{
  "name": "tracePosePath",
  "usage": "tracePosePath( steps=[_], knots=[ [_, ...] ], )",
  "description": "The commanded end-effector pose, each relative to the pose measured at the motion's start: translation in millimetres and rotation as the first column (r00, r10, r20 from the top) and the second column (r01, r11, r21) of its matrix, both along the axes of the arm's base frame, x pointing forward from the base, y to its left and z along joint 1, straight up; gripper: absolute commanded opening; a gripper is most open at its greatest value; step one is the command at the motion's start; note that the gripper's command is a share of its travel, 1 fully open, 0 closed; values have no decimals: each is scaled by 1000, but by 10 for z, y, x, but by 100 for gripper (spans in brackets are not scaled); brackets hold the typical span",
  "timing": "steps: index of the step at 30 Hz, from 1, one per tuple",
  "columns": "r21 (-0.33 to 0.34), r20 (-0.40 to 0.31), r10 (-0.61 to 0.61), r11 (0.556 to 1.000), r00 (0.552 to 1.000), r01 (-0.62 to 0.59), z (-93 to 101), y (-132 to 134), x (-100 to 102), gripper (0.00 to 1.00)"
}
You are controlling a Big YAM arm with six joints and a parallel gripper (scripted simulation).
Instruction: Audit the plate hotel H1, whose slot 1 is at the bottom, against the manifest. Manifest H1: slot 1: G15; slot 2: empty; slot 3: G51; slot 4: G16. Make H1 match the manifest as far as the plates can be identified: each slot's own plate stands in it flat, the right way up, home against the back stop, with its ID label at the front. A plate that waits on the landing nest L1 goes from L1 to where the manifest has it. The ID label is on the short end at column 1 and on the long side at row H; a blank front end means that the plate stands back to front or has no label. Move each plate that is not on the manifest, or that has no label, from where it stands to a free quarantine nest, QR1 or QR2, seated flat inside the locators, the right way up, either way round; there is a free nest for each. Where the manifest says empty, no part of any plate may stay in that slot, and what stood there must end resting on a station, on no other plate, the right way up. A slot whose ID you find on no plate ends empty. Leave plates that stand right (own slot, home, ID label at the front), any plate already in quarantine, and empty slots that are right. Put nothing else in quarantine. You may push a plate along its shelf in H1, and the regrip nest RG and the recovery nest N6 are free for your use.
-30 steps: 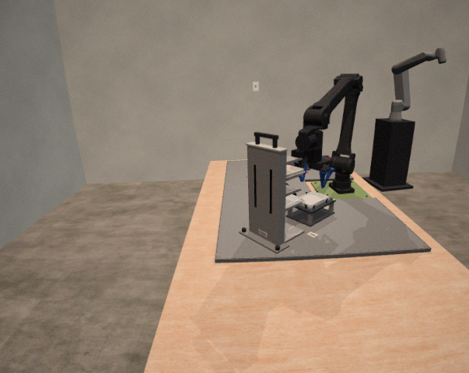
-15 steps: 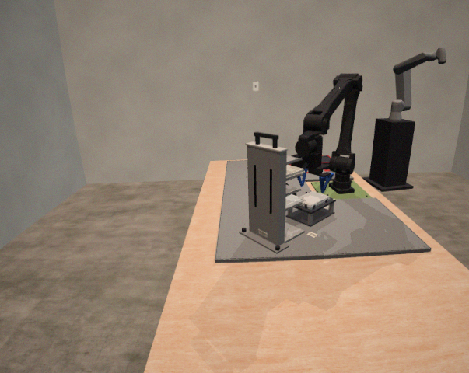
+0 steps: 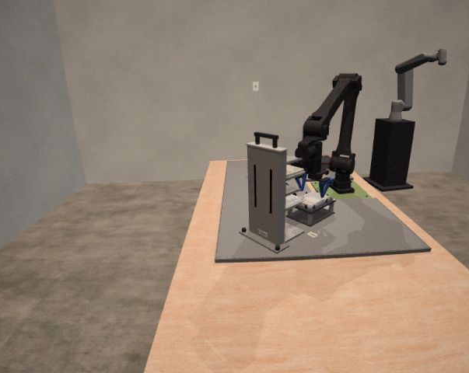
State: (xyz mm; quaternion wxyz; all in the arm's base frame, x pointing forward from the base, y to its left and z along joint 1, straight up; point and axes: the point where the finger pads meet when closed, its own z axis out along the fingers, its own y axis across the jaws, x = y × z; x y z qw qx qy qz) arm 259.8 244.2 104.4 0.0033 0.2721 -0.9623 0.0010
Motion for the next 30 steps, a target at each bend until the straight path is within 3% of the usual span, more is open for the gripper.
tracePosePath(
  steps=[1,4,14,16,17,20,23,28,29,30],
  knots=[
    [37,40,1,999,999,-3,115,76,22,100],
    [15,17,2,1000,1000,-2,-37,72,15,100],
    [15,17,2,1000,1000,-2,-171,72,14,100],
    [15,17,2,1000,1000,-2,-171,72,14,100],
    [42,45,1,999,999,-3,-49,101,46,100],
    [16,18,2,1000,1000,-2,-219,73,14,100],
    [15,16,2,1000,1000,-3,-266,72,13,100],
    [36,39,0,999,999,-1,-137,112,107,100],
    [36,39,0,999,999,-1,-137,112,107,86],
    [36,39,0,999,999,-1,-137,112,107,86]
  ],
)
